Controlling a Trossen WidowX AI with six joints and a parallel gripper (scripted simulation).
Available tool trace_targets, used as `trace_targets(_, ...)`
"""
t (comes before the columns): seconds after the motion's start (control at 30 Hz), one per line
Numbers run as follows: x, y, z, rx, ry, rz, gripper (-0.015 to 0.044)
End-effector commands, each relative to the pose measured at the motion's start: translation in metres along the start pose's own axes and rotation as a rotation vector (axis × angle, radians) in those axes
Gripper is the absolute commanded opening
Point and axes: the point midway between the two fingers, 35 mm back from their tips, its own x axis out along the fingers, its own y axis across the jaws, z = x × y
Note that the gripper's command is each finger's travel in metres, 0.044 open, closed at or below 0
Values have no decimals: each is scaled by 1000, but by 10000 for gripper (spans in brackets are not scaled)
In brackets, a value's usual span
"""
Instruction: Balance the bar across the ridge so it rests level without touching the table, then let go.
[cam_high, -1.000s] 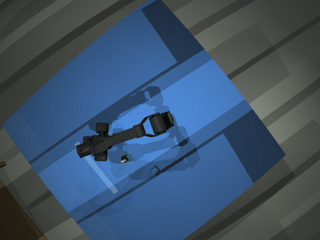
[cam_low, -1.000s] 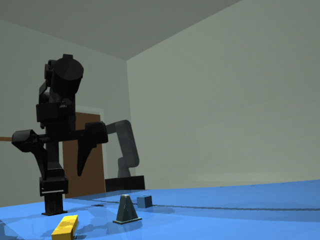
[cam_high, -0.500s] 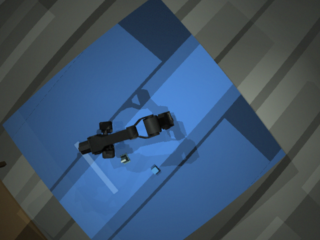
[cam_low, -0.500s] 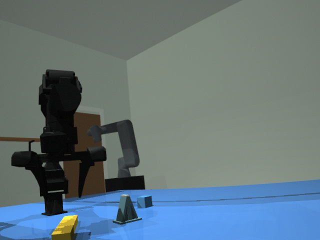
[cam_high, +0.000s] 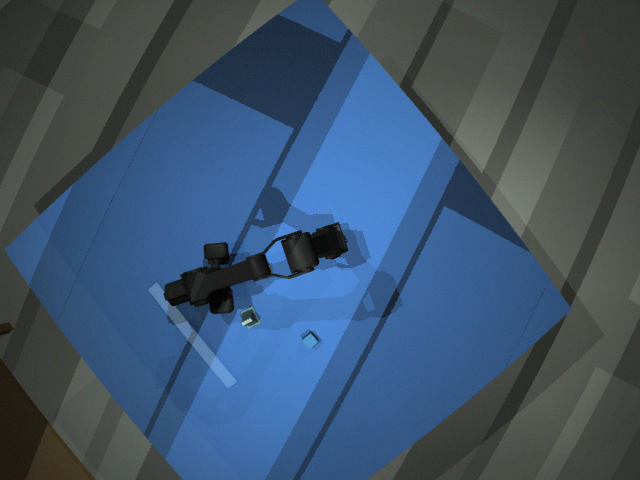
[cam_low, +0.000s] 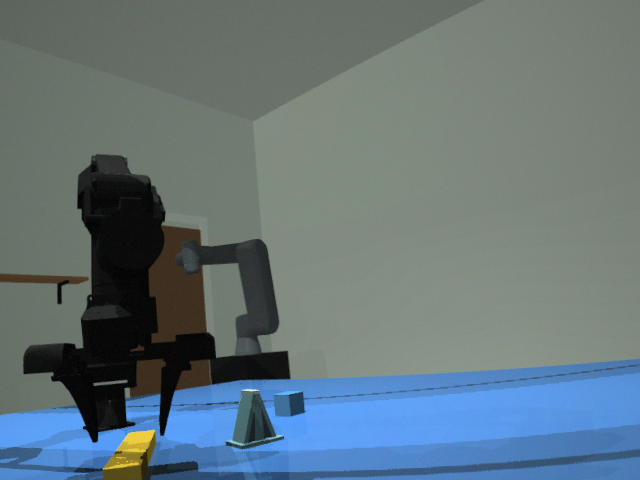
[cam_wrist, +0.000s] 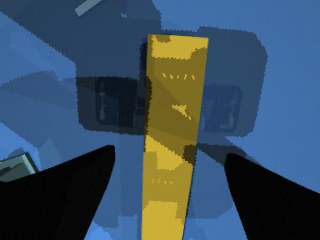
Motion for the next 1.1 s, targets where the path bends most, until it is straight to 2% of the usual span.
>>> trace_targets(0.0, 8, 0, -2, -4, 9, 3, 315)
trace_targets(0.33, 23, 0, -2, -4, 9, 3, 315)
trace_targets(0.8, 24, 0, -2, -4, 9, 3, 315)
trace_targets(1.0, 23, 0, -2, 0, 8, -2, 157)
trace_targets(1.07, 23, 0, -2, 0, 8, -2, 144)
